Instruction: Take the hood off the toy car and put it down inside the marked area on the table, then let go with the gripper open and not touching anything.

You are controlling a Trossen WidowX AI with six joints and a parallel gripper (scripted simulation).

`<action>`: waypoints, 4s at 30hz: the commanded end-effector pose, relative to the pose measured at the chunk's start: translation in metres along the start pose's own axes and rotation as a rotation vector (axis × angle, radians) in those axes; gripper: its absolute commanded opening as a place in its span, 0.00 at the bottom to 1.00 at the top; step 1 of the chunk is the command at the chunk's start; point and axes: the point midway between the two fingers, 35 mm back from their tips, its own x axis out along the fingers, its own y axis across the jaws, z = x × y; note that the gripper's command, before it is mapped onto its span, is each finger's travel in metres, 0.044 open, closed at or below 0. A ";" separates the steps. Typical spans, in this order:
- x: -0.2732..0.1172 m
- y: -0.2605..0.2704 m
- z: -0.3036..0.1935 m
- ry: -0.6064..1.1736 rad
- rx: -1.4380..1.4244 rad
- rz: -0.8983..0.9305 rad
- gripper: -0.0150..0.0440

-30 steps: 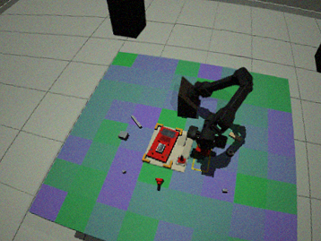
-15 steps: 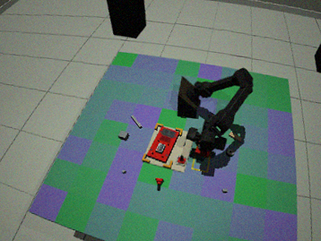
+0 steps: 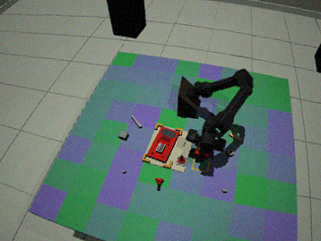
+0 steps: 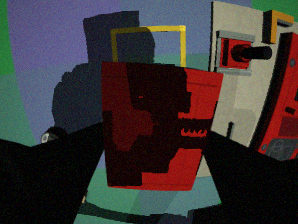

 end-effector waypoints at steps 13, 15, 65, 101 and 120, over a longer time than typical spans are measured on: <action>0.016 0.000 -0.002 0.007 0.008 0.004 0.25; 0.018 0.000 -0.002 0.007 0.008 0.004 0.25; 0.051 0.001 -0.006 0.008 0.008 0.009 0.25; 0.063 0.002 -0.005 0.005 0.002 0.009 0.52; -0.007 0.000 -0.003 0.011 0.003 0.009 1.00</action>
